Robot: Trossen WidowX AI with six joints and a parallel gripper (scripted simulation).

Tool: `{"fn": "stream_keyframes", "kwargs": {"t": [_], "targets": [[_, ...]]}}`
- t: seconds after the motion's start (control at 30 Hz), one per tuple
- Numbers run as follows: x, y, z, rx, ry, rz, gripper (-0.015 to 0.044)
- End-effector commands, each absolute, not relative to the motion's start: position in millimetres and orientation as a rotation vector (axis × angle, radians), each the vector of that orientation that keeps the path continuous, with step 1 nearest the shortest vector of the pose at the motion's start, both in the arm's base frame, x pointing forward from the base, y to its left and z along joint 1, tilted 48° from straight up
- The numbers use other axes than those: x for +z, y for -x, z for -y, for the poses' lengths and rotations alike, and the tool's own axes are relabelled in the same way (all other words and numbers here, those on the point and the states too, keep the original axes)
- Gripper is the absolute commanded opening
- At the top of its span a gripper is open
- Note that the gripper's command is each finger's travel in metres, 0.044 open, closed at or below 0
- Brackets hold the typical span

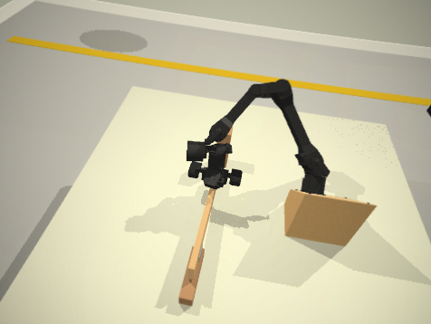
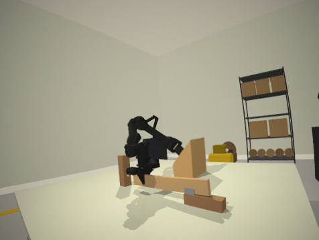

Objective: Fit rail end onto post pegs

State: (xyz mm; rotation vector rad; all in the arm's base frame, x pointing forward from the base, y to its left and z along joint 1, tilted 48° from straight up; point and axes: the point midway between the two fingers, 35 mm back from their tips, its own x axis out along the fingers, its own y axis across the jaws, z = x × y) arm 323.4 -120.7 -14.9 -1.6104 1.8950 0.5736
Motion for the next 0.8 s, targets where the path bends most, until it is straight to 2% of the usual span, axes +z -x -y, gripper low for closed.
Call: {"fn": "stream_keyframes", "kwargs": {"t": [0.0,0.77], "targets": [[-11.6,-326.8,115.2,0.573,1.617,-1.878,0.0000],[-3.9,-327.9,106.8,0.573,1.617,-1.878,0.0000]]}}
